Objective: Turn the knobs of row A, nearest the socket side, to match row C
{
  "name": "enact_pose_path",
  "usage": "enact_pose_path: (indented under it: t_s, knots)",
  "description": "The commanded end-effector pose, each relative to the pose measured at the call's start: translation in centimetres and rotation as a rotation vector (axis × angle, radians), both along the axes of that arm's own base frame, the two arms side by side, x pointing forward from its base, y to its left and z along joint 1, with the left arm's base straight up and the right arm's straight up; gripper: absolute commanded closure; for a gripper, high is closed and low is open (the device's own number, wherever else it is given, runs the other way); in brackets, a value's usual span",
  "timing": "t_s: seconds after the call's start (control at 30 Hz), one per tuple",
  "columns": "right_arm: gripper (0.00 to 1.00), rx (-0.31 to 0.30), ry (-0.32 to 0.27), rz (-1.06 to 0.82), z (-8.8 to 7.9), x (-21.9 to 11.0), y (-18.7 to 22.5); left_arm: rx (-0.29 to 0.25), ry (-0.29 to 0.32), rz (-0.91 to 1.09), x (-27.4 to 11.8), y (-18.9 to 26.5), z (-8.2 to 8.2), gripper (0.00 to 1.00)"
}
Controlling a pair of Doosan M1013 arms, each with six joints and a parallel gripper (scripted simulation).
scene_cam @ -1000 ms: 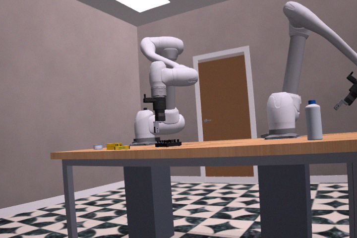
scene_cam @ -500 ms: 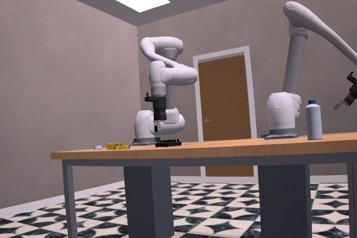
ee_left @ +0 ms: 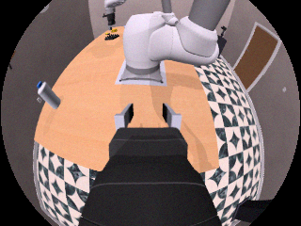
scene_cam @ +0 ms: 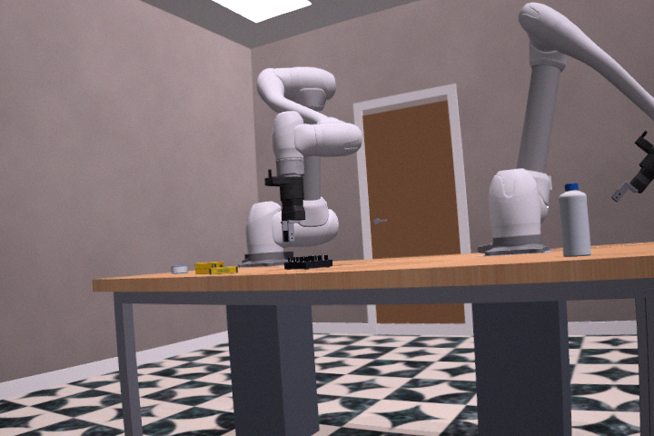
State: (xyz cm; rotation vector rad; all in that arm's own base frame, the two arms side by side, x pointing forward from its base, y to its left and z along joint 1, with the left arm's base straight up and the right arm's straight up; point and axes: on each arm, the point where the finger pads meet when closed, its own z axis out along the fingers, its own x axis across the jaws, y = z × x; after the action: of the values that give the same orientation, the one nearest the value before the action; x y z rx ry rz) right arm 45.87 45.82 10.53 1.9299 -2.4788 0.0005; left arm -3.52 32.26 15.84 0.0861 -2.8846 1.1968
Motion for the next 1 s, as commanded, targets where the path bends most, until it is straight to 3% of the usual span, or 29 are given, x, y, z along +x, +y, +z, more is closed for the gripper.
enact_pose_path:
  t_s: [0.0, 0.97]
  knots:
    - [0.54, 0.001, -0.001, 0.0, 0.09, 0.03, 0.04, 0.001, 0.0, 0.0, -0.01, 0.03, 0.04, 0.0]
    - [0.54, 0.001, -0.001, 0.0, -0.22, 0.03, 0.04, 0.001, 0.0, 0.0, -0.01, 0.03, 0.04, 0.0]
